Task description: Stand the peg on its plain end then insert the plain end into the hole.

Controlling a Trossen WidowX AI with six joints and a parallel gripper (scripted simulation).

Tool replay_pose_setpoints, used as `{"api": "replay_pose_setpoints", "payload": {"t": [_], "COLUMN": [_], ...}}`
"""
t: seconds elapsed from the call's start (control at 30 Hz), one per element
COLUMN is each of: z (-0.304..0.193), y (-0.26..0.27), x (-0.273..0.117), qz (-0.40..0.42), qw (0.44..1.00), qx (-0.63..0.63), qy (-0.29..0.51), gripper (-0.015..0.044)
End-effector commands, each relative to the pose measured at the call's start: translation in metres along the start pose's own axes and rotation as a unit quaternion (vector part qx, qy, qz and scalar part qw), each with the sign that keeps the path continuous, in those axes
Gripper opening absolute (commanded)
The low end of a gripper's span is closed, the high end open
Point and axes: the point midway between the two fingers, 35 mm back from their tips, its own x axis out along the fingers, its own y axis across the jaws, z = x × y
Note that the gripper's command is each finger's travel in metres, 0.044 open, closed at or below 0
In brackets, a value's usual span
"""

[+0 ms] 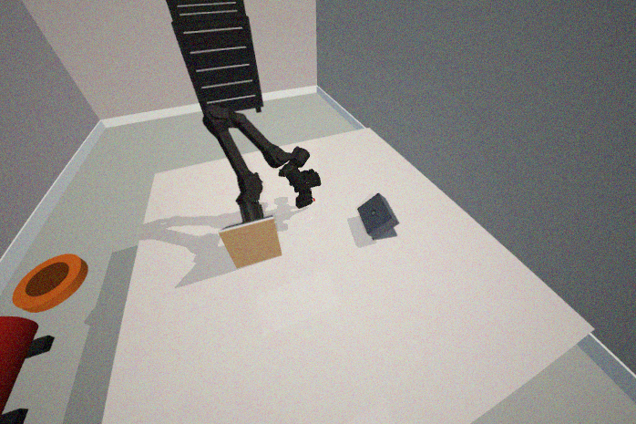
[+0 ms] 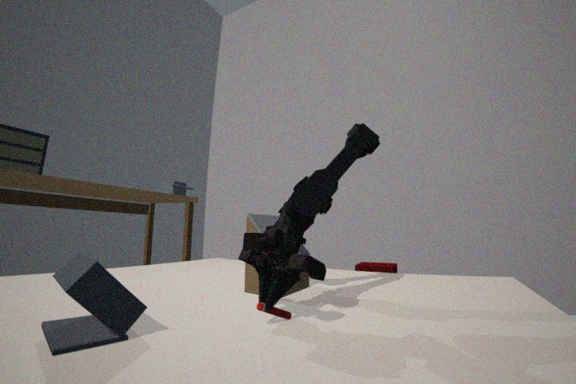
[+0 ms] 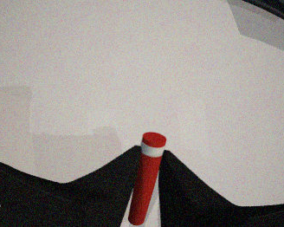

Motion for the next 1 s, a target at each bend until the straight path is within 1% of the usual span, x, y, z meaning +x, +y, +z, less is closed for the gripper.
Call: {"api": "replay_pose_setpoints", "payload": {"t": [0.0, 0.97], "z": [-0.002, -0.014], "y": [0.000, 0.000], "x": [-0.004, -0.019], "qz": [0.001, 0.001], "qw": [1.000, 0.989], "qx": [0.002, 0.003], "qy": [-0.021, -0.146], "gripper": [0.0049, 0.0049]}}
